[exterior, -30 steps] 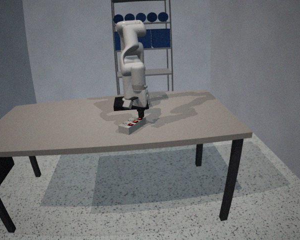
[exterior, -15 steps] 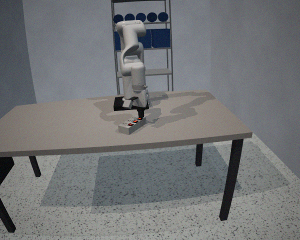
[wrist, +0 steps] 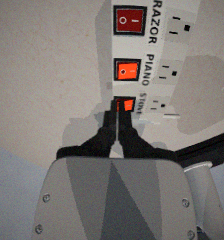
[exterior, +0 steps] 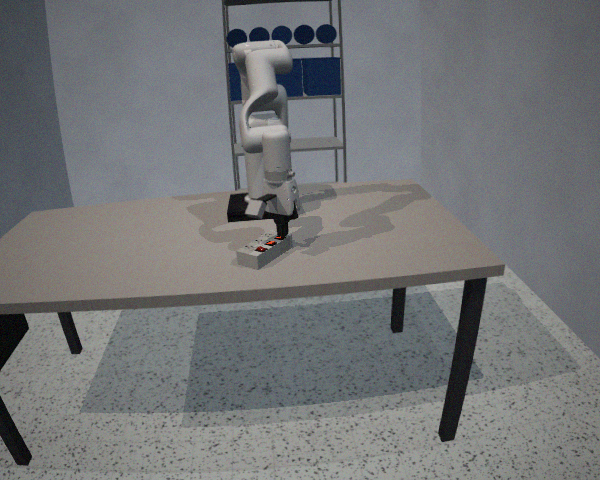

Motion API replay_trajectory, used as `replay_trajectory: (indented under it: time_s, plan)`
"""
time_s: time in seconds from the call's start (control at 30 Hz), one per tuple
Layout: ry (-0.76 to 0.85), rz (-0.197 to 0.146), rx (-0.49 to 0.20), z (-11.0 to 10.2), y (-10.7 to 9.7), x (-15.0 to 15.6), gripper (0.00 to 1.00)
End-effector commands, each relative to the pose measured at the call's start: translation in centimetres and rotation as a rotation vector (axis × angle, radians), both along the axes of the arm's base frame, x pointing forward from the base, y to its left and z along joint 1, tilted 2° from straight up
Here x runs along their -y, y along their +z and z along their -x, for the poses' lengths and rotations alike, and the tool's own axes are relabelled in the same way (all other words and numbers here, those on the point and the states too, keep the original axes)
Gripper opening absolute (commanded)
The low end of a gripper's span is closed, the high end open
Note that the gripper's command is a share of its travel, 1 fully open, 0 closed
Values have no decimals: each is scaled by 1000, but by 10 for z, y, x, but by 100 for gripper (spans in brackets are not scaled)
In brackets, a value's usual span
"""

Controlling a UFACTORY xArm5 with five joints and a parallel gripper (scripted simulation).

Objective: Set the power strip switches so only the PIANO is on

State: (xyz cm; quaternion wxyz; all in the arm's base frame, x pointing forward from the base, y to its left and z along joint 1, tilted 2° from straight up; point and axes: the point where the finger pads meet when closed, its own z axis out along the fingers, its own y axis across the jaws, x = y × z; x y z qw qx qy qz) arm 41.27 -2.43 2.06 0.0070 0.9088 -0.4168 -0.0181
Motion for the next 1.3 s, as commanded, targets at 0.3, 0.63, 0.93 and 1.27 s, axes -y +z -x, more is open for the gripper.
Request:
replay_trajectory:
  time_s: [0.3, 0.63, 0.93, 1.27]
  plan:
    - [0, 0, 4, -1, -4, 0, 0]
    - [0, 0, 4, -1, -6, -1, 0]
    - [0, 0, 4, -1, -6, -1, 0]
    - [0, 0, 4, -1, -5, -1, 0]
